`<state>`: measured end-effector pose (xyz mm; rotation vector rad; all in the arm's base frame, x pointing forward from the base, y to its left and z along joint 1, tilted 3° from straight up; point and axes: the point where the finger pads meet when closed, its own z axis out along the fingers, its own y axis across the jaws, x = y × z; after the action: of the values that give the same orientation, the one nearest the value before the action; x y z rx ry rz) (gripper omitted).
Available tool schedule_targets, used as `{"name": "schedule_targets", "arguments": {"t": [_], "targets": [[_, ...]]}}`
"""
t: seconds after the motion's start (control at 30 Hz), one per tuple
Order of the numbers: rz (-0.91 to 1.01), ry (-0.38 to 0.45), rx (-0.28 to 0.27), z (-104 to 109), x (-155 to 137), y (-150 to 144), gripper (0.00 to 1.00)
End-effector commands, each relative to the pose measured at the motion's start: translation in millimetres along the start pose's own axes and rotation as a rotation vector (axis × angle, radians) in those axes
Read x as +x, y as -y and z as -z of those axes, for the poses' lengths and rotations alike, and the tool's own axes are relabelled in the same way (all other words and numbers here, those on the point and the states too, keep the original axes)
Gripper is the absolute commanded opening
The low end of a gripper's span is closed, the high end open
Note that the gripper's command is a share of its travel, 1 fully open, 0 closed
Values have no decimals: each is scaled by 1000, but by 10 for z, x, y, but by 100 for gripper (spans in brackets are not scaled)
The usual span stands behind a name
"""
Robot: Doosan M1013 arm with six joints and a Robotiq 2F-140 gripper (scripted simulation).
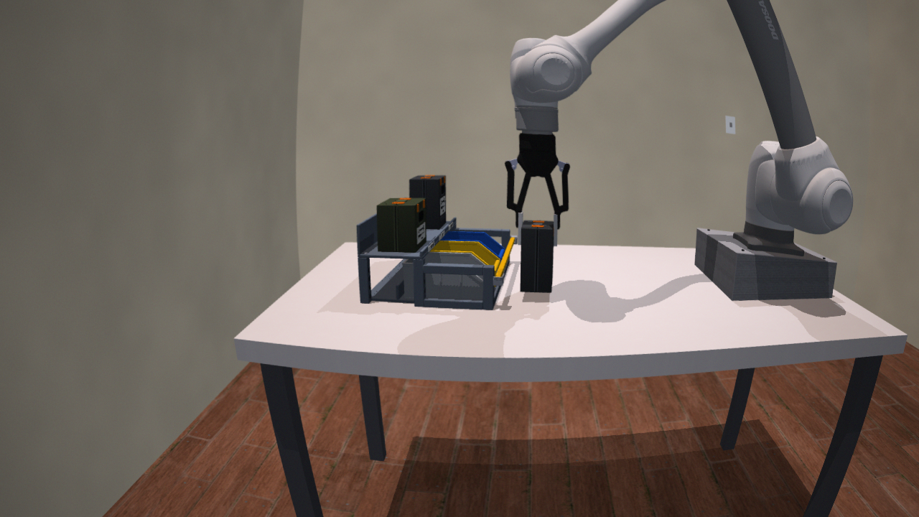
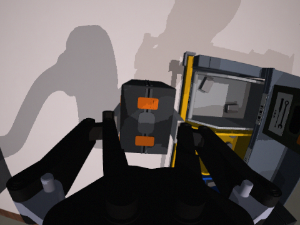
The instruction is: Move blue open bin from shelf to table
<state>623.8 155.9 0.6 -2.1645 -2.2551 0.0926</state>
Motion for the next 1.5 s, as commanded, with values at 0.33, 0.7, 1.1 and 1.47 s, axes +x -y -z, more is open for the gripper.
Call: {"name": "schedule_targets", "arguments": {"t": [0.33, 0.7, 1.1, 1.47], "targets": [[1, 0, 0, 1, 410, 109, 0], [0, 0, 0, 1, 333, 88, 0], [1, 0, 0, 1, 314, 83, 0], [1, 0, 0, 1, 266, 70, 0]]}}
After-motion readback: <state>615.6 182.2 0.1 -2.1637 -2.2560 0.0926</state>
